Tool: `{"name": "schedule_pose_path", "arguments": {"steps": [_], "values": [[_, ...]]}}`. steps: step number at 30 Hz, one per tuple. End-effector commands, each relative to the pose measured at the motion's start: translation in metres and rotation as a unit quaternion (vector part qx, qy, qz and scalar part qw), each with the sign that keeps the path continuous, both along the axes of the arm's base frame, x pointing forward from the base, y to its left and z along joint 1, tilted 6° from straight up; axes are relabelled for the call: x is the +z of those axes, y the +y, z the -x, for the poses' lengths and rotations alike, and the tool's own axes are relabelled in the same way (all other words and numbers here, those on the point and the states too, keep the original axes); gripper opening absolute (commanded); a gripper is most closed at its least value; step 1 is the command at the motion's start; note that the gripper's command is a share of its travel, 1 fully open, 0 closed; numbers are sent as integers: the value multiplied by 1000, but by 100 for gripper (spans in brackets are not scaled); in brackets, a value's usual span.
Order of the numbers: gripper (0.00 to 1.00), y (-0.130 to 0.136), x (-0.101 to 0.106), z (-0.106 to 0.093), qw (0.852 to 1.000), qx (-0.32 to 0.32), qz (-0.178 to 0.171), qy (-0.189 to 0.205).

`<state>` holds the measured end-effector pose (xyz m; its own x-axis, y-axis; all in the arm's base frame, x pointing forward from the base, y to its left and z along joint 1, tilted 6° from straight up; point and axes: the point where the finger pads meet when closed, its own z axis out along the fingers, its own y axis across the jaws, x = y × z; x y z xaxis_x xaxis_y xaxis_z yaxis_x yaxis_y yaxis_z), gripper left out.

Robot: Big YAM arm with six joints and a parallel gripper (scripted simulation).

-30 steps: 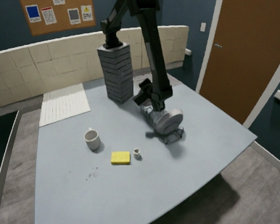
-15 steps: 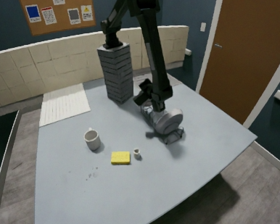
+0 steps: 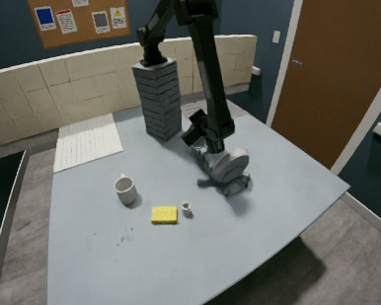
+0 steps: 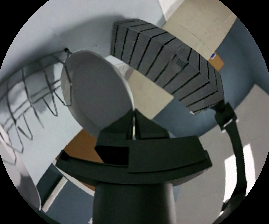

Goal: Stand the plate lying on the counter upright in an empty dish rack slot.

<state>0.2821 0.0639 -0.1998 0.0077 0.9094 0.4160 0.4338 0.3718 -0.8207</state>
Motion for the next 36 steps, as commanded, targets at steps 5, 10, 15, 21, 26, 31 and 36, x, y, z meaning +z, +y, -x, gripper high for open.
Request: {"name": "schedule_pose_path", "arguments": {"steps": [5,10,15,21,26,31,36], "values": [[0,-3,0,-7,1000,-2,-7,-4],[0,-5,-18,-2,1000,-3,-6,0],[0,-5,-22,-1,1000,-2,-6,3],[0,-5,-20,-9,1000,-3,-7,-7],[0,-5,-23,-1,1000,-2,-6,2],[0,-5,-22,-2,1000,-2,-6,1],[0,-5,-25,0,1000,-2,-6,3]]}}
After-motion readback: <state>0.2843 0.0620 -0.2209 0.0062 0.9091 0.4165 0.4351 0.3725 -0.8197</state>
